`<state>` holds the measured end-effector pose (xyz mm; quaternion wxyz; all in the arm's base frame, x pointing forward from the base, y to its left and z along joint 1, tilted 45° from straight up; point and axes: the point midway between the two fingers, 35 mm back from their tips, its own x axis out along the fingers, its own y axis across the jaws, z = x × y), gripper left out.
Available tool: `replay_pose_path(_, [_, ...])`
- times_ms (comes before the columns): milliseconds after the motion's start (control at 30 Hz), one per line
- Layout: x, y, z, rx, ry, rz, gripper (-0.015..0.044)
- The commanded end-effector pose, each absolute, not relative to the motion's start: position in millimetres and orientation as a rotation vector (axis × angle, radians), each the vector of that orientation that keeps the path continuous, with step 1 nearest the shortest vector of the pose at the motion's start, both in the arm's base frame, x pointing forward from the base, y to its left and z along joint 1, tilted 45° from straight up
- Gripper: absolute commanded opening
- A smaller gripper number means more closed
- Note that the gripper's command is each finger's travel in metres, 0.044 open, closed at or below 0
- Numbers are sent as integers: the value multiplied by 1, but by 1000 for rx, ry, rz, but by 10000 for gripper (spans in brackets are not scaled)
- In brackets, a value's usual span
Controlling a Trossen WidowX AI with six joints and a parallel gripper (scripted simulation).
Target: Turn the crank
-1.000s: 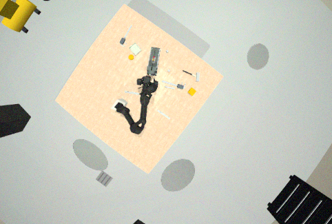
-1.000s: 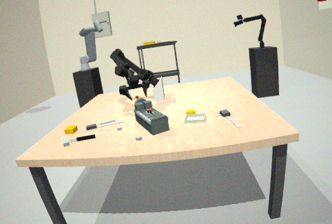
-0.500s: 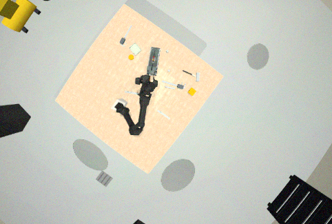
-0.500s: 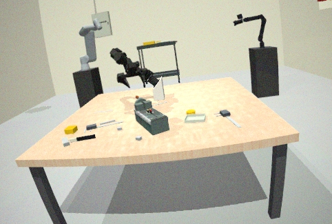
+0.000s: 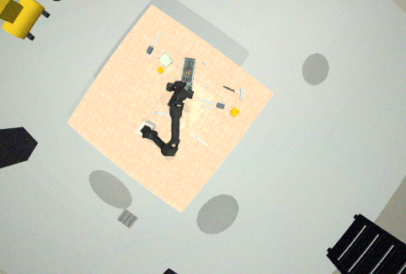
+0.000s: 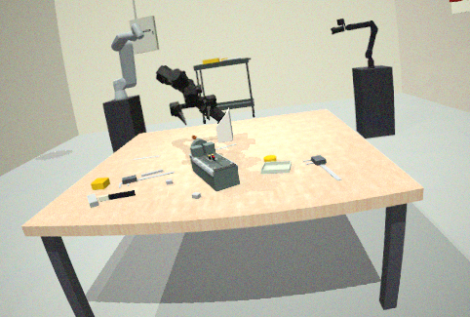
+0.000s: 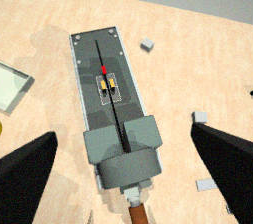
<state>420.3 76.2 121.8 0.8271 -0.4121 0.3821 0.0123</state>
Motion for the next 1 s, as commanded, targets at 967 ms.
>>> replay_pose_path(967, [474,73,47,-756,725,-158,440])
